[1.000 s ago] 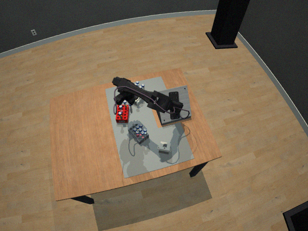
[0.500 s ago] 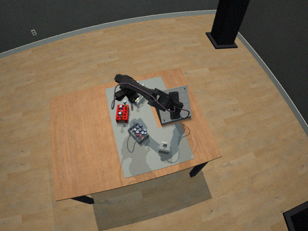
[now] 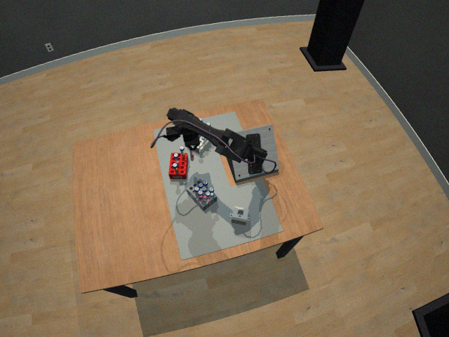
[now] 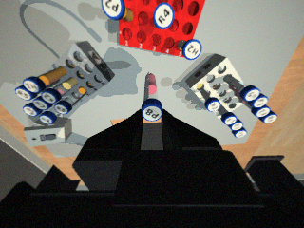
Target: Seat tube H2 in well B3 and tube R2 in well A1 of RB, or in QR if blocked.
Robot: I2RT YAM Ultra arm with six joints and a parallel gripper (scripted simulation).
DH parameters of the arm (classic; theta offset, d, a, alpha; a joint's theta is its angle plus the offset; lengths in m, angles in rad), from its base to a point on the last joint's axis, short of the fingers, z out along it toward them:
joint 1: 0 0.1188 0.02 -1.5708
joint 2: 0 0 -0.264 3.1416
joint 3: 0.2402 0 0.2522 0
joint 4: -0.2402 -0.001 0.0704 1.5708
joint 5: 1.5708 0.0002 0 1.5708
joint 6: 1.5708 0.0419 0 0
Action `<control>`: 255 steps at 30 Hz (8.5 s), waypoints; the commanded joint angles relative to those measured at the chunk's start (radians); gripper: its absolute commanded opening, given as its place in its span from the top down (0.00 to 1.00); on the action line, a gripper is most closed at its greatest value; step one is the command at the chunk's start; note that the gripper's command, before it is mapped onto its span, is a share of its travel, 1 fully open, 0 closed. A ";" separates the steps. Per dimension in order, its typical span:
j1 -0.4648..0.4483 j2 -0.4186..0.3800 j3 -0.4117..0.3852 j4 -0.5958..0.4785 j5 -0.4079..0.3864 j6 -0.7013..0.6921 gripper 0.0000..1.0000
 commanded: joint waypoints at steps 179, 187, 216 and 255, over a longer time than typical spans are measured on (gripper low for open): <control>0.309 -0.268 0.005 -0.036 -0.148 0.580 1.00; 0.313 -0.269 0.005 -0.024 -0.150 0.586 1.00; 0.326 -0.274 -0.017 0.014 -0.155 0.606 1.00; 0.361 -0.263 -0.060 0.081 -0.165 0.646 1.00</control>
